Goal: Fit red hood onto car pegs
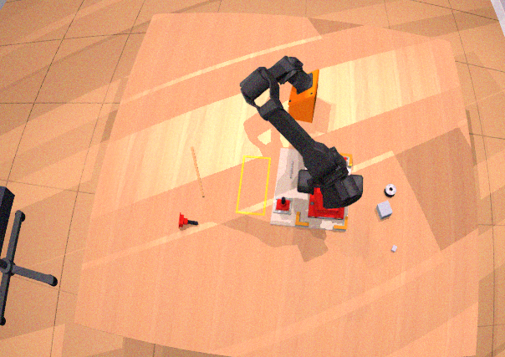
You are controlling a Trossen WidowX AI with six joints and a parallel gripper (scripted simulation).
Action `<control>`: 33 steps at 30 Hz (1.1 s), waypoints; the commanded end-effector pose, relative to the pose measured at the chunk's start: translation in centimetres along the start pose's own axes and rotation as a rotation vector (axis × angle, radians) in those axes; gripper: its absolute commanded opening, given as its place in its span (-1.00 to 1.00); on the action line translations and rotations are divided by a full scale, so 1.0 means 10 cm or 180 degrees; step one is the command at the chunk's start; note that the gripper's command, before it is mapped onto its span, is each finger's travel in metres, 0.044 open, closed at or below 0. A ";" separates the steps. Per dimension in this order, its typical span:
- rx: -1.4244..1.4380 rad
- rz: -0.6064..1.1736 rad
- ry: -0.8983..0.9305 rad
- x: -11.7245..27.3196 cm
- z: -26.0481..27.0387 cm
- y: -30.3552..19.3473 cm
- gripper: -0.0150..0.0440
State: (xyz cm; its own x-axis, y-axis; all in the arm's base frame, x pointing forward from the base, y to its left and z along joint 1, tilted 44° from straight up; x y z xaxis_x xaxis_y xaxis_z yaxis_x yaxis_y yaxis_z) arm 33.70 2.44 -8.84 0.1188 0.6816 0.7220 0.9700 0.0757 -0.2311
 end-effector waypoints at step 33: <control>-0.0013 -0.0038 0.0023 0.71 0.00 0.00 1.00</control>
State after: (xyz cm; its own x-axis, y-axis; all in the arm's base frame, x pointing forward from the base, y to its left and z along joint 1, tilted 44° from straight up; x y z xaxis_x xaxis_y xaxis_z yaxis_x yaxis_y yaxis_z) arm 34.55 7.29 -3.78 0.1075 0.6776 0.7276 0.9715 0.0840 -0.2218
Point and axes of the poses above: the point midway between the two fingers, 35 mm back from their tips, its own x axis back along the fingers, its own z axis across the jaws, y = z × x, the point moved 4 cm from there along x, back along the fingers, and after that the axes turned 15 degrees about x, right-handed, at the moved point
